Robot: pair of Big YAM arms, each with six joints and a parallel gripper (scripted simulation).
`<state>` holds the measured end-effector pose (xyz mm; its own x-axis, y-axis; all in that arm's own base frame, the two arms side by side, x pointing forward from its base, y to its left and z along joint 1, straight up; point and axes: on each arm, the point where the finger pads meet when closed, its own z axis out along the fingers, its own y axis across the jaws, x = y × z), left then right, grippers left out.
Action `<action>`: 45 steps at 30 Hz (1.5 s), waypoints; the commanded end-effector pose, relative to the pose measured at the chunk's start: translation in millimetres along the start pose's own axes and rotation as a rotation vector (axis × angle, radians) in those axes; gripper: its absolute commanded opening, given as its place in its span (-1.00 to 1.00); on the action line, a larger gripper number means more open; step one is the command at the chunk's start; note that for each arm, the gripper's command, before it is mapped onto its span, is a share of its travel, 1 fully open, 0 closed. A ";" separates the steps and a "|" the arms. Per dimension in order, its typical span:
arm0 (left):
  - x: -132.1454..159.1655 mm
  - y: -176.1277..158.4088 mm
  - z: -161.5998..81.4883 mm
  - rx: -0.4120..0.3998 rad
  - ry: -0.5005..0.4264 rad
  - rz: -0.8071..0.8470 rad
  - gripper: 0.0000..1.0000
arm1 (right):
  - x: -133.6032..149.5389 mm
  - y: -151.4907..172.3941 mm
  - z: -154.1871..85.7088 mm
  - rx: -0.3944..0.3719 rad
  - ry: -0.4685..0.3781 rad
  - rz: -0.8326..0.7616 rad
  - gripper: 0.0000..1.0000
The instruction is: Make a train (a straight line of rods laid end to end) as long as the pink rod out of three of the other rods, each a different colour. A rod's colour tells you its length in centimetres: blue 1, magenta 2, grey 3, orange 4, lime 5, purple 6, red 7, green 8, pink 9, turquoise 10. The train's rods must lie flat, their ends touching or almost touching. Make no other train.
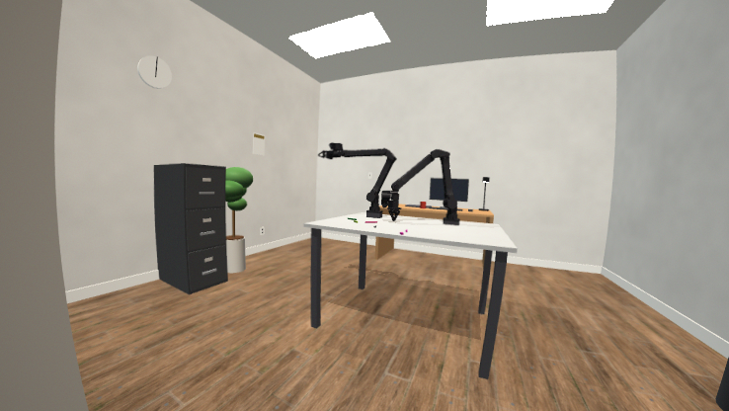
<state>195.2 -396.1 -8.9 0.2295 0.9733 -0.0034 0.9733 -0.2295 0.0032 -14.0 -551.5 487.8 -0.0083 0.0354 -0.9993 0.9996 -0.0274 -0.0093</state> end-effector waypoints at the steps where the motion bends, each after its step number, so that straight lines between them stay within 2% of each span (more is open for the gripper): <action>1: -5.3 0.6 5.2 -0.002 -0.003 -0.009 -0.91 | -12.4 -3.7 -7.2 0.004 -0.035 0.009 1.00; 9: -2.2 -1.9 14.3 0.004 0.004 -0.009 -0.91 | -12.4 -3.7 -7.2 0.004 -0.035 0.009 1.00; 45: -4.7 0.1 10.2 -0.002 -0.003 -0.009 -0.91 | -12.4 -3.7 -7.2 0.004 -0.035 0.009 1.00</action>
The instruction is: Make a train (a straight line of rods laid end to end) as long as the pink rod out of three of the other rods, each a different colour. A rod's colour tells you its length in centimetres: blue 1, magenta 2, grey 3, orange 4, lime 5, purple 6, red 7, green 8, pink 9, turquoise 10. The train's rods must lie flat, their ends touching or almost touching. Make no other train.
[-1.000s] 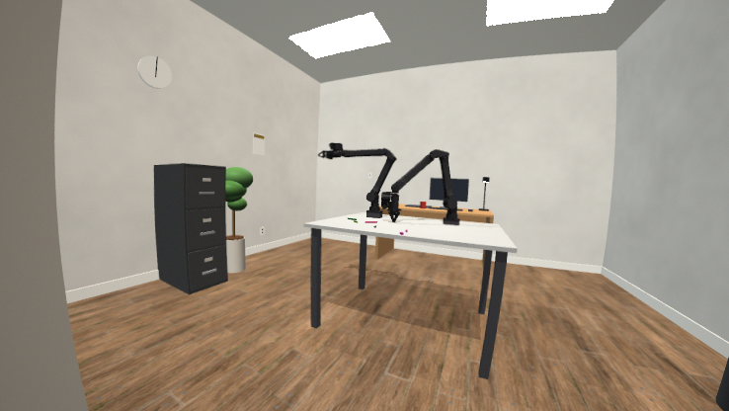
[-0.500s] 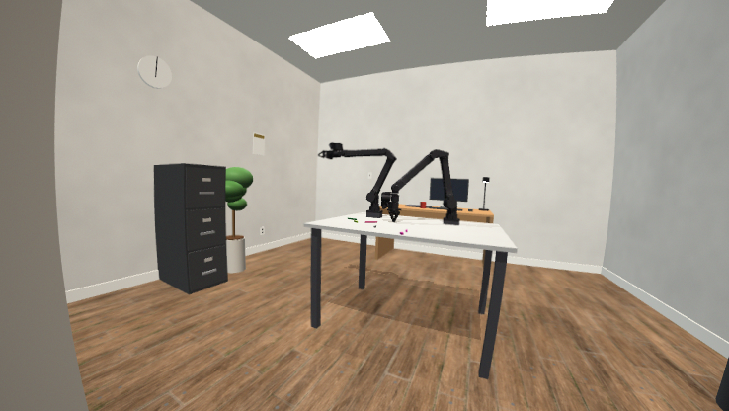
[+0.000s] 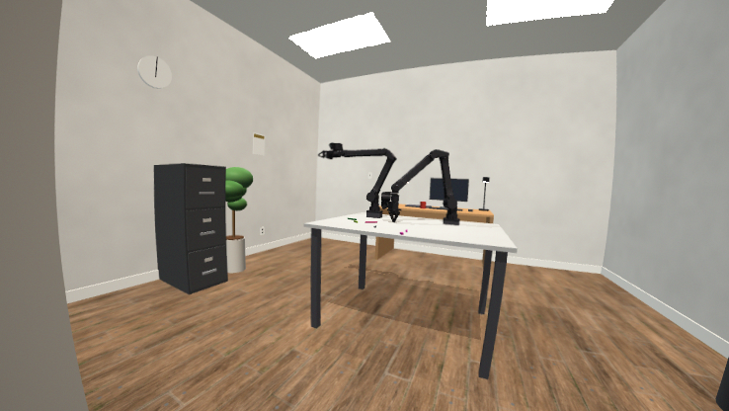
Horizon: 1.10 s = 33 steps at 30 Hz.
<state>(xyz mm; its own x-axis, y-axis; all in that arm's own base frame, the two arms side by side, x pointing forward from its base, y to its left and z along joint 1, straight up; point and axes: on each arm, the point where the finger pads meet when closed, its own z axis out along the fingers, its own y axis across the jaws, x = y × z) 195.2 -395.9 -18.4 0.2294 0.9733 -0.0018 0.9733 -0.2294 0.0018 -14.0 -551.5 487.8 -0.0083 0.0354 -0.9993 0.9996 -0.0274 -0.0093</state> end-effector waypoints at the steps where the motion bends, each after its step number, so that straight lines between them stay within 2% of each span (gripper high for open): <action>1: -4.9 0.3 0.7 -0.003 -0.005 -0.009 -0.91 | -12.4 -3.7 -7.2 0.004 -0.035 0.009 1.00; 3: -4.9 0.3 0.7 -0.003 -0.005 -0.009 -0.91 | -12.4 -3.7 -7.2 0.004 -0.035 0.009 1.00; 4: -4.9 0.3 0.7 -0.003 -0.005 -0.009 -0.84 | -12.4 -3.7 -7.2 0.004 -0.035 0.009 1.00; 8: -4.9 0.3 0.7 -0.003 -0.005 -0.009 -0.84 | -12.4 -3.7 -7.2 0.004 -0.035 0.009 1.00; 9: -4.9 0.3 0.7 -0.003 -0.005 -0.009 -0.76 | -12.4 -3.7 -7.2 0.004 -0.035 0.009 1.00; 14: -4.9 0.3 0.7 -0.003 -0.005 -0.009 -0.68 | -12.4 -3.7 -7.2 0.004 -0.035 0.009 1.00; 18: -4.9 0.3 0.7 -0.003 -0.005 -0.009 -0.53 | -12.4 -3.7 -7.2 0.004 -0.035 0.009 1.00; 29: -5.0 0.3 0.4 -0.003 -0.005 -0.009 -0.53 | -12.4 -3.7 -7.2 0.004 -0.035 0.009 1.00; 31: -6.1 1.3 -5.1 -0.006 -0.009 -0.009 -0.53 | -12.4 -3.7 -7.2 0.004 -0.035 0.009 1.00; 33: -12.2 6.2 -20.3 -0.024 -0.030 -0.009 -0.53 | -12.4 -3.7 -7.2 0.004 -0.035 0.009 1.00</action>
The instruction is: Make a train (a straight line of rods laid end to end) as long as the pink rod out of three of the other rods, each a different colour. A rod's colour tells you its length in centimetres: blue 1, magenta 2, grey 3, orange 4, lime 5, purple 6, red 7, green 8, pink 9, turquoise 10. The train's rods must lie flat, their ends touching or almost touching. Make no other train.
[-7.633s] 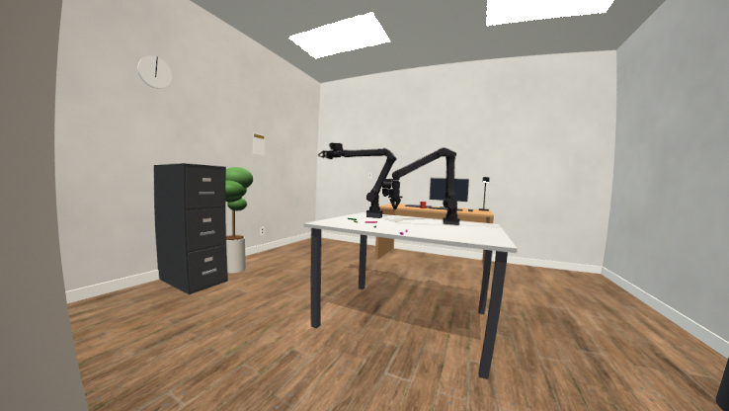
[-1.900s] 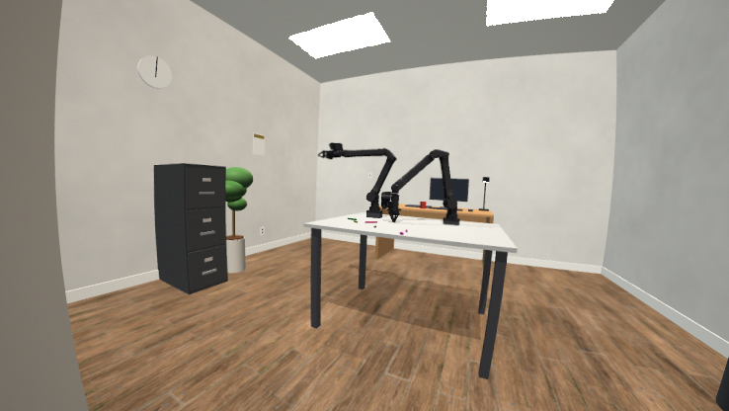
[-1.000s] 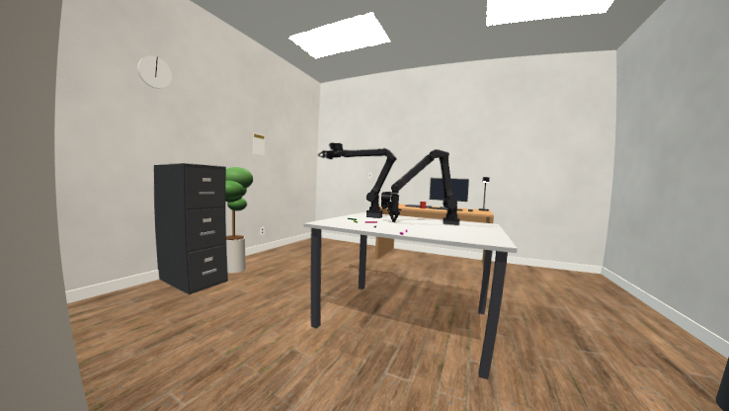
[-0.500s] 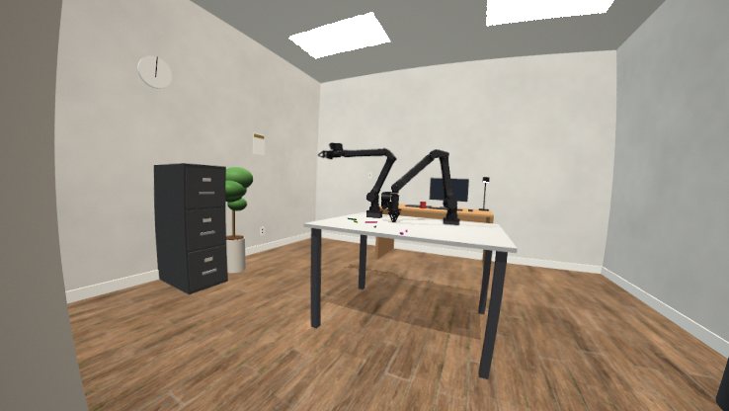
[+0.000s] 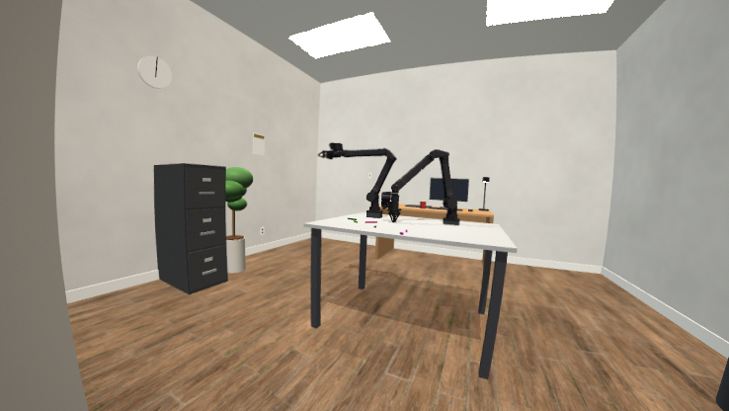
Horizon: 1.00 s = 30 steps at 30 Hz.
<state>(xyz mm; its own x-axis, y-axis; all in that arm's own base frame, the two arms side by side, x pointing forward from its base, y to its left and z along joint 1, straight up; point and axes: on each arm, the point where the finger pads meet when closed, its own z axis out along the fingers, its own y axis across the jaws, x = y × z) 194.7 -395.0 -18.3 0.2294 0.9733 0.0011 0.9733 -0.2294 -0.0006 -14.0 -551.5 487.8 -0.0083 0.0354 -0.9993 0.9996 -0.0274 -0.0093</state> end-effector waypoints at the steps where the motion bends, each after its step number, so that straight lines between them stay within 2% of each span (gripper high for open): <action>1: -17.1 10.2 -25.6 -0.033 -0.042 -0.009 -0.53 | -12.4 -3.7 -7.2 0.004 -0.035 0.009 1.00; 6: -20.3 12.9 -47.5 -0.040 -0.050 -0.009 -0.53 | -12.4 -3.7 -7.2 0.004 -0.035 0.009 1.00; 8: -20.3 12.9 -47.5 -0.040 -0.050 -0.009 -0.53 | -12.4 -3.7 -7.2 0.004 -0.035 0.009 1.00; 20: -18.7 11.6 -109.8 -0.043 -0.054 -0.009 -0.53 | -12.4 -3.7 -7.2 0.004 -0.035 0.009 1.00; 21: -18.4 11.3 -109.0 -0.038 -0.047 -0.009 -0.53 | -12.4 -3.7 -7.2 0.004 -0.035 0.009 1.00; 23: -9.7 4.2 -91.8 -0.005 -0.007 -0.009 -0.53 | -12.4 -3.7 -7.2 0.004 -0.035 0.009 1.00; 25: -9.7 4.2 -91.8 -0.005 -0.007 -0.009 -0.53 | -12.4 -3.7 -7.2 0.004 -0.035 0.009 1.00; 26: 0.7 -4.3 -84.7 0.012 0.013 -0.009 -0.53 | -12.4 -3.7 -7.2 0.004 -0.035 0.009 1.00; 29: -10.6 5.0 -98.4 -0.019 -0.024 -0.009 -0.53 | -12.4 -3.7 -7.2 0.004 -0.035 0.009 1.00; 30: -10.8 5.1 -98.4 -0.020 -0.025 -0.009 1.00 | -12.4 -3.7 -7.2 0.004 -0.035 0.009 1.00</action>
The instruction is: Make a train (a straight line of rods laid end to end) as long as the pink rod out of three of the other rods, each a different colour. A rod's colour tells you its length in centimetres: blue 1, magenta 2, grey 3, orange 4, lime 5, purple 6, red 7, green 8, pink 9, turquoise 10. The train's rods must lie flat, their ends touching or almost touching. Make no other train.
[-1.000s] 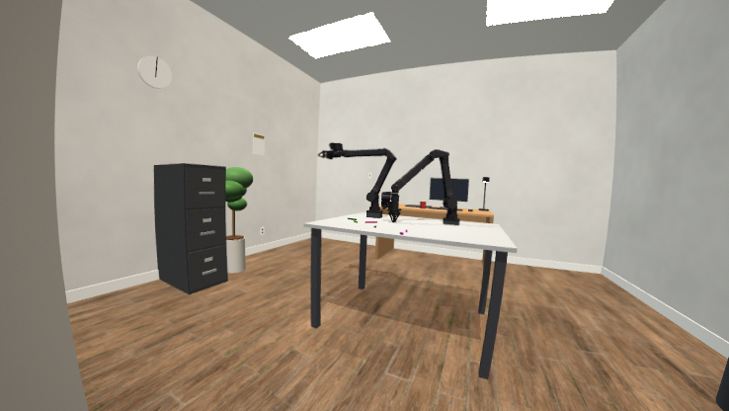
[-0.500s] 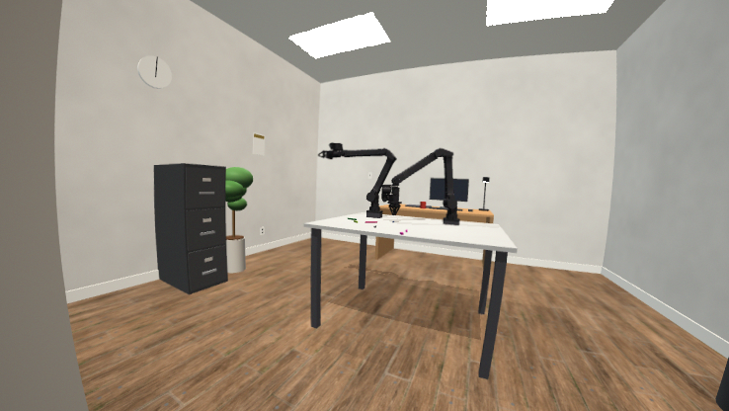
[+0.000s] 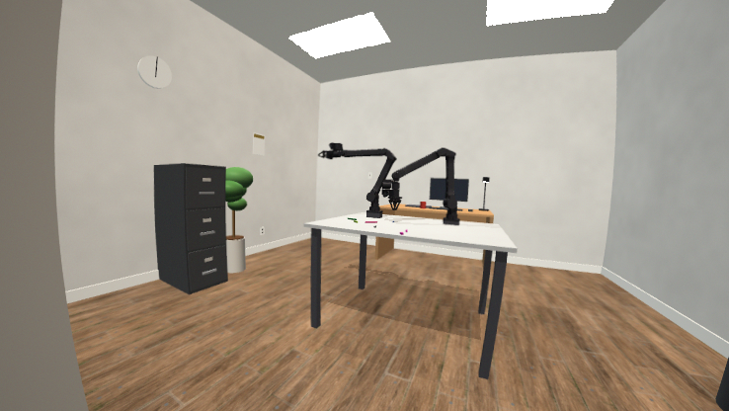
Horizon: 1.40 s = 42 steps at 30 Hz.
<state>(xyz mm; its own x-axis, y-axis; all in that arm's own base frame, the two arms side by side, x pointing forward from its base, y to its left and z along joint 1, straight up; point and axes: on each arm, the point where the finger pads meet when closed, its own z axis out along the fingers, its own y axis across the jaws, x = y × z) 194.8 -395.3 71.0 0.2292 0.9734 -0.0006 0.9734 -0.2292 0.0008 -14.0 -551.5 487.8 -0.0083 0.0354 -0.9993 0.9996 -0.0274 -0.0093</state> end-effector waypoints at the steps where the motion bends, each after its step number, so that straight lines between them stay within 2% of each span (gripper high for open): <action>1: -10.7 5.0 -9.1 -0.018 -0.023 -0.008 1.00 | -12.4 -3.7 -7.2 0.004 -0.035 0.009 1.00; 19: -10.7 5.0 -9.1 -0.018 -0.023 -0.008 1.00 | -12.4 -3.7 -7.2 0.004 -0.035 0.009 1.00; 22: -16.5 16.8 -12.4 -0.024 -0.030 -0.030 1.00 | -12.4 -3.7 -7.2 0.004 -0.035 0.009 1.00; 27: -17.2 43.2 -13.8 -0.017 -0.024 -0.209 1.00 | -12.4 -3.7 -7.2 0.004 -0.035 0.009 1.00; 29: -17.2 43.2 -13.8 -0.017 -0.024 -0.209 1.00 | -12.4 -3.7 -7.2 0.004 -0.035 0.009 1.00; 31: -19.1 58.6 -14.3 -0.017 -0.024 -0.312 1.00 | -12.4 -3.7 -7.2 0.004 -0.035 0.009 1.00; 42: -21.4 109.1 -14.2 -0.015 -0.026 -0.645 1.00 | -12.4 -3.7 -7.2 0.004 -0.035 0.009 1.00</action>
<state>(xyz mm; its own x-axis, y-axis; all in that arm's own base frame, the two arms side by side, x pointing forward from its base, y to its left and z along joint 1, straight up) 276.0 -425.6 74.0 -0.2726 0.9621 -0.0078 0.9621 0.2726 0.0015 -14.0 -551.5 487.8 -0.0083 0.0354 -0.9993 0.9996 -0.0274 -0.0093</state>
